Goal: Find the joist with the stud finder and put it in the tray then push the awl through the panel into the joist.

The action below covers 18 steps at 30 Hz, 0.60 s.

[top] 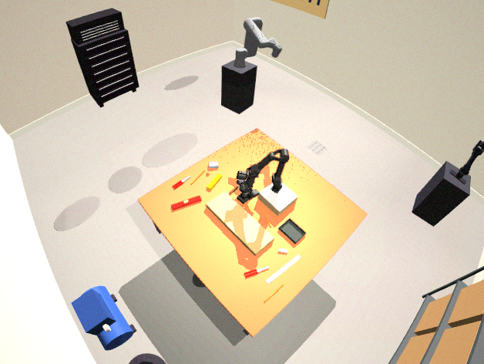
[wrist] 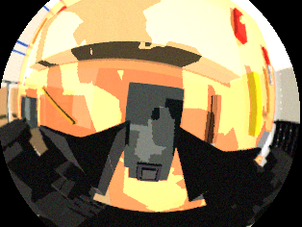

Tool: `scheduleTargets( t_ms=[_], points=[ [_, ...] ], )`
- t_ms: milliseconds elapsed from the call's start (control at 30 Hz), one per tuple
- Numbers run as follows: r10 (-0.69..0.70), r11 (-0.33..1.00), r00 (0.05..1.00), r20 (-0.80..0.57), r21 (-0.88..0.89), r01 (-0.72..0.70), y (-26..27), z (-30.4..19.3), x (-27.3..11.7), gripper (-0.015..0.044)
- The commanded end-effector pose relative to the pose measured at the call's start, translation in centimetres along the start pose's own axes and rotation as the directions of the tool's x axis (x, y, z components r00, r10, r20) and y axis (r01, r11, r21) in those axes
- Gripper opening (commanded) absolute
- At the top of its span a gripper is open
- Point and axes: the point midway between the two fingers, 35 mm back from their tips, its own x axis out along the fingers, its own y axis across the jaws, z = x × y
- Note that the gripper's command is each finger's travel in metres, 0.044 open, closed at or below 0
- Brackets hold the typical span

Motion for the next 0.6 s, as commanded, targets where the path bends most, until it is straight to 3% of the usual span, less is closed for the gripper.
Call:
scheduleTargets(
  t_ms=[0,333,533,567],
  points=[
    [0.004,1.0,1.0,0.004,-0.006,-0.004,0.1,0.0,0.0,0.0228],
    [0.004,1.0,1.0,0.004,-0.006,-0.004,0.1,0.0,0.0,0.0162],
    [0.003,1.0,1.0,0.004,-0.006,-0.003,-0.3,0.9,-1.8,0.0004],
    [0.003,1.0,1.0,0.004,-0.006,-0.003,-0.3,1.1,-2.3,0.0]
  ],
)
